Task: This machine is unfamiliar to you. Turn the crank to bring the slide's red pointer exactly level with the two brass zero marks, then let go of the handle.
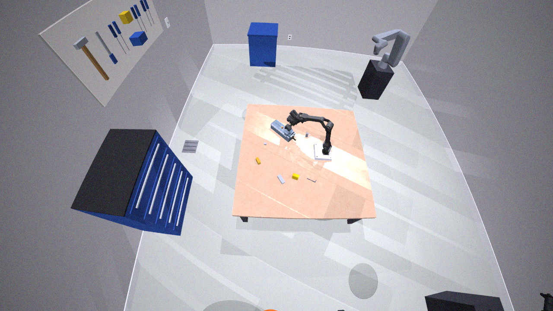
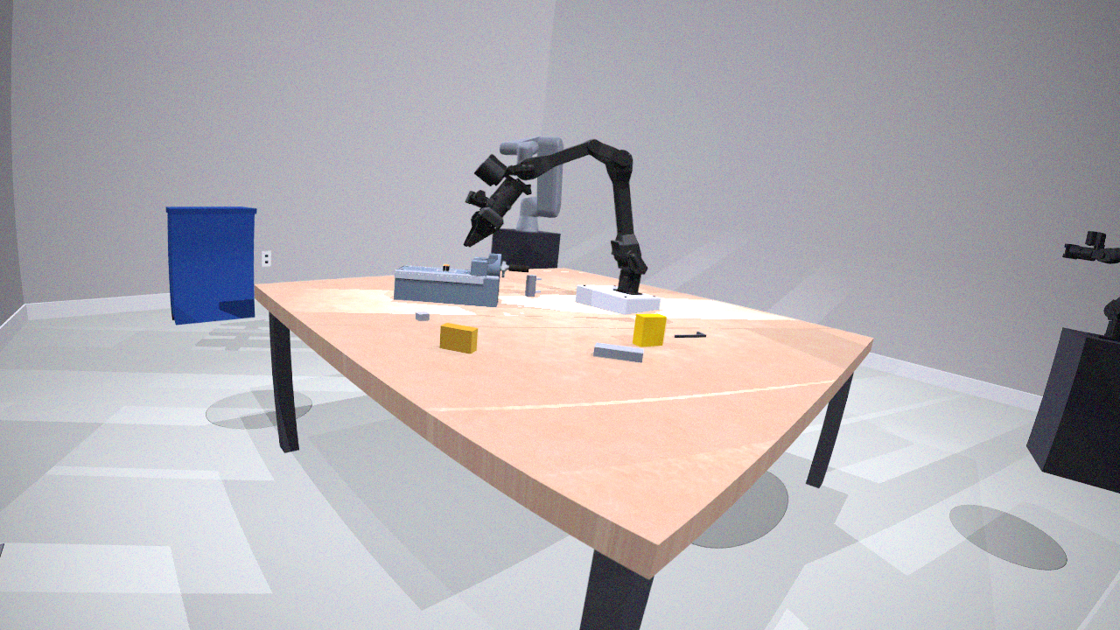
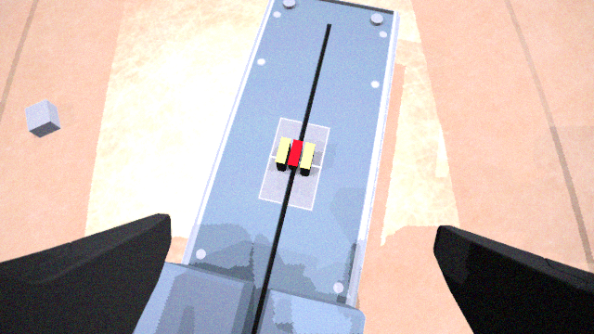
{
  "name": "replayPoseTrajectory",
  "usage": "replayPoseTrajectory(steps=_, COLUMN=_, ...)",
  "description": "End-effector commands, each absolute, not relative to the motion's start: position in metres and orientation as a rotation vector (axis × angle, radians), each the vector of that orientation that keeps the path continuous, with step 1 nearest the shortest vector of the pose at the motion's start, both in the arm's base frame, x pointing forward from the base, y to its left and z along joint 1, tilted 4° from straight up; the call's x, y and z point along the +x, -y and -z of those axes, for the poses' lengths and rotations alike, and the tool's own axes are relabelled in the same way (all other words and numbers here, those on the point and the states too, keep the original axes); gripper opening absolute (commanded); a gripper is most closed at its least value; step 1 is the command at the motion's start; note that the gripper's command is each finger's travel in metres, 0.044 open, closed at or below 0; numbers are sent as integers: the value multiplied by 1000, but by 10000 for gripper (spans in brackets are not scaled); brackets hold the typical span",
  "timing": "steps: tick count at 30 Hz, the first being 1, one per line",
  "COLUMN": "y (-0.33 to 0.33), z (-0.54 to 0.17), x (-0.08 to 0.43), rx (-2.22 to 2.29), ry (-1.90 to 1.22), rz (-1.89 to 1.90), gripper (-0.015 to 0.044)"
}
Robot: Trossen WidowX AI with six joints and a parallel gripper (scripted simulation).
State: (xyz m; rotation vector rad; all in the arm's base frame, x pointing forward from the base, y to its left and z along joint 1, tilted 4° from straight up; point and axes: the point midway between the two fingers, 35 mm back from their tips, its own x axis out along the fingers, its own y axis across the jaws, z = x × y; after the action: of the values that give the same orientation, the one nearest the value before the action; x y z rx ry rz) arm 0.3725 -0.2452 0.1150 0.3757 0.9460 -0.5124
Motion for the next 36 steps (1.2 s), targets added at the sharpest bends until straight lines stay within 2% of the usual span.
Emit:
replayPoseTrajectory(steps=1, y=246, z=-118, x=375, rx=367, ry=-927, rz=507, gripper=440)
replayPoseTrajectory(steps=18, y=246, z=-118, x=375, rx=367, ry=-927, rz=507, gripper=440)
replayPoseTrajectory(steps=34, y=246, z=-118, x=375, rx=367, ry=-927, rz=507, gripper=20)
replayPoseTrajectory(steps=36, y=246, z=-118, x=375, rx=367, ry=-927, rz=507, gripper=0)
